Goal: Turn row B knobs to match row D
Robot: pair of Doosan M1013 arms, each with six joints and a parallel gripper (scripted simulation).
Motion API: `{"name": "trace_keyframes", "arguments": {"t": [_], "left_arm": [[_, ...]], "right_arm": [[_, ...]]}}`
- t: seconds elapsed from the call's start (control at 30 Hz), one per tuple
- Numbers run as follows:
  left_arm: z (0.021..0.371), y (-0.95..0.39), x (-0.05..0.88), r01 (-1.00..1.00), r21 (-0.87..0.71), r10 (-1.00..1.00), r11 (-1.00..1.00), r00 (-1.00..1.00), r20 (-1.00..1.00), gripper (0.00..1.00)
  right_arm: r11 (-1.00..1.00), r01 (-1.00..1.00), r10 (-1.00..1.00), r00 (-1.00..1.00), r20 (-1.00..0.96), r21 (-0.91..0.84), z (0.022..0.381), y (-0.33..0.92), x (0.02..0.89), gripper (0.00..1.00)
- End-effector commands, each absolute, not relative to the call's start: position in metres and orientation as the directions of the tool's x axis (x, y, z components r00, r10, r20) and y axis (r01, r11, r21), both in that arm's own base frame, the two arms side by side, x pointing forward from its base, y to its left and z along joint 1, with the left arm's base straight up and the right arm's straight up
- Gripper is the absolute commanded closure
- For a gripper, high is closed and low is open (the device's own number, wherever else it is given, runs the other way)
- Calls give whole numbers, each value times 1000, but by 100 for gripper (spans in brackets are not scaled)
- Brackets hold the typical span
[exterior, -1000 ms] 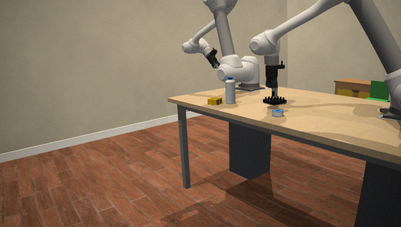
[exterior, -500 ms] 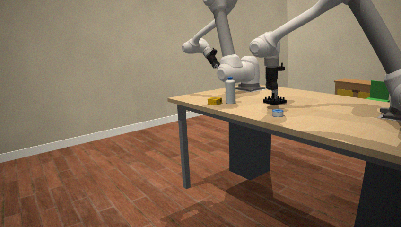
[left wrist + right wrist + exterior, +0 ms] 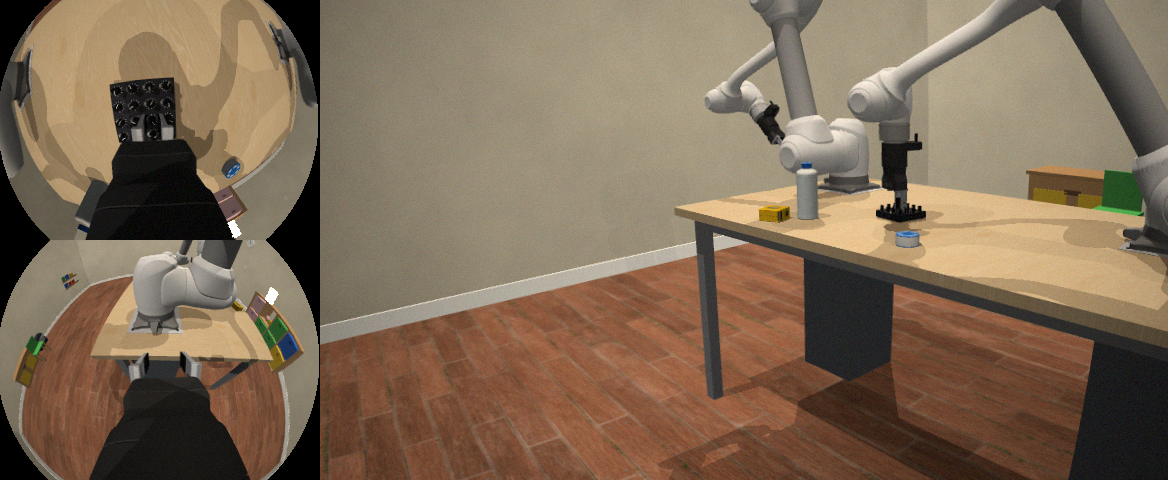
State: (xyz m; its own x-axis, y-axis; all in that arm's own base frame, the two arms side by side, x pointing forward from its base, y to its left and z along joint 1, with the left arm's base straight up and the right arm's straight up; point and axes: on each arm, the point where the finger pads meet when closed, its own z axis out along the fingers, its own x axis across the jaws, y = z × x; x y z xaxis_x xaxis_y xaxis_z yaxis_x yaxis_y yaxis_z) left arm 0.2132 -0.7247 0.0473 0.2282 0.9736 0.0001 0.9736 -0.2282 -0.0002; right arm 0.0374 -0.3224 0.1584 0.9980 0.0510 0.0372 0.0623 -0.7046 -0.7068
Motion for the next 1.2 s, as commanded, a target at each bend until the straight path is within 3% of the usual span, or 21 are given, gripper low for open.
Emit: {"name": "trace_keyframes", "arguments": {"t": [0.0, 0.03, 0.07, 1.17], "left_arm": [[48, -725, 213, 974, 1, 974, -228, 228, -1, 54], [48, -725, 213, 974, 1, 974, -228, 228, -1, 54], [48, -725, 213, 974, 1, 974, -228, 228, -1, 70], [48, -725, 213, 984, 1, 984, -179, 179, -1, 70]], "right_arm": [[-705, 62, 51, 998, 38, -706, 159, -323, 37, 0], [-705, 62, 51, 998, 38, -706, 159, -323, 37, 0], [-705, 62, 51, 998, 38, -706, 159, -323, 37, 0], [-705, 62, 51, 998, 38, -706, 159, -323, 37, 0]]}}
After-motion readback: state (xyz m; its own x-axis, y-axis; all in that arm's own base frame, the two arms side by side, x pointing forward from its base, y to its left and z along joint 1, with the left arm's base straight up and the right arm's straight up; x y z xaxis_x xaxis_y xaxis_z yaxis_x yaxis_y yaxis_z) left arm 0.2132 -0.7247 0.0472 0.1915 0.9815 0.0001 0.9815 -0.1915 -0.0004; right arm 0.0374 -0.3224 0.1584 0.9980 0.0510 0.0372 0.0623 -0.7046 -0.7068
